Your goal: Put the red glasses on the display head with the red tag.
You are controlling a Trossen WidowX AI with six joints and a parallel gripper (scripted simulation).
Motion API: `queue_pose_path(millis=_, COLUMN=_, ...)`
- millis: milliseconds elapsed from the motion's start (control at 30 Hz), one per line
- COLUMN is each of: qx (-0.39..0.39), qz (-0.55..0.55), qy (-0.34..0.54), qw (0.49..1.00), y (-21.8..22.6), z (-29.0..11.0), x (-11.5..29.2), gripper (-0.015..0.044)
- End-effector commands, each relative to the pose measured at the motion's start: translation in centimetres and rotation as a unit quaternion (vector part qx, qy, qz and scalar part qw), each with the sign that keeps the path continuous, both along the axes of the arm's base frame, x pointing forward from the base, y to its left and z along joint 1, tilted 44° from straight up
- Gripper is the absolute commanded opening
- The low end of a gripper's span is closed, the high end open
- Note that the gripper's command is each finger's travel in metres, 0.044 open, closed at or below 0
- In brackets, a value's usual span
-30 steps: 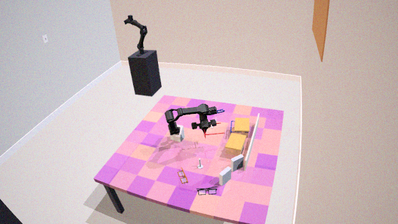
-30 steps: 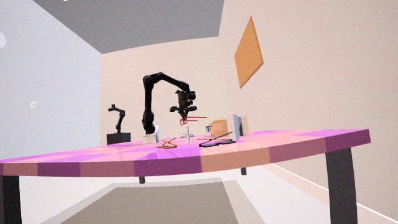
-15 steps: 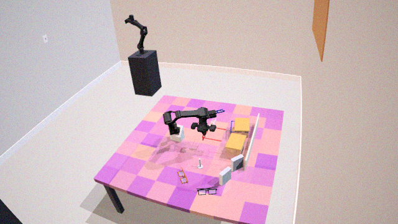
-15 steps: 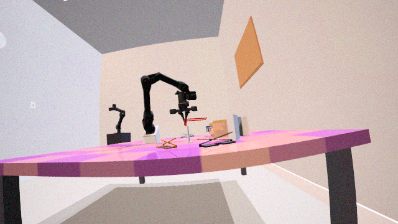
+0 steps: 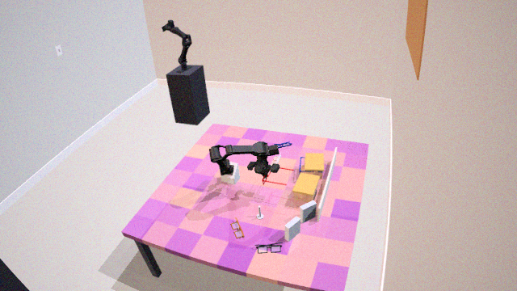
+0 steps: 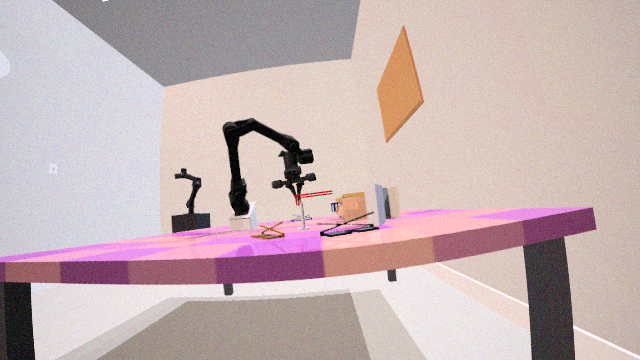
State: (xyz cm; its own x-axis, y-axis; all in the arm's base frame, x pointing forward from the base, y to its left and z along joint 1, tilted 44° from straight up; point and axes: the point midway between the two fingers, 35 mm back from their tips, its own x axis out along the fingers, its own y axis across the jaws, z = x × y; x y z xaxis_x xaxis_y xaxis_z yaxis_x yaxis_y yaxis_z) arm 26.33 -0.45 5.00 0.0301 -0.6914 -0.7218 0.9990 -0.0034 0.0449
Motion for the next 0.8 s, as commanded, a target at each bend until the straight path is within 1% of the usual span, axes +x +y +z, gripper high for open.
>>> queue_pose_path(millis=0, qx=-0.004, qz=-0.012, qy=0.012, qw=1.0, y=-0.4, z=-0.3, x=0.0, gripper=0.0)
queue_pose_path(millis=767, qx=-0.001, qz=-0.005, qy=0.005, qw=1.0, y=-2.7, z=-2.2, x=-0.2, gripper=0.0)
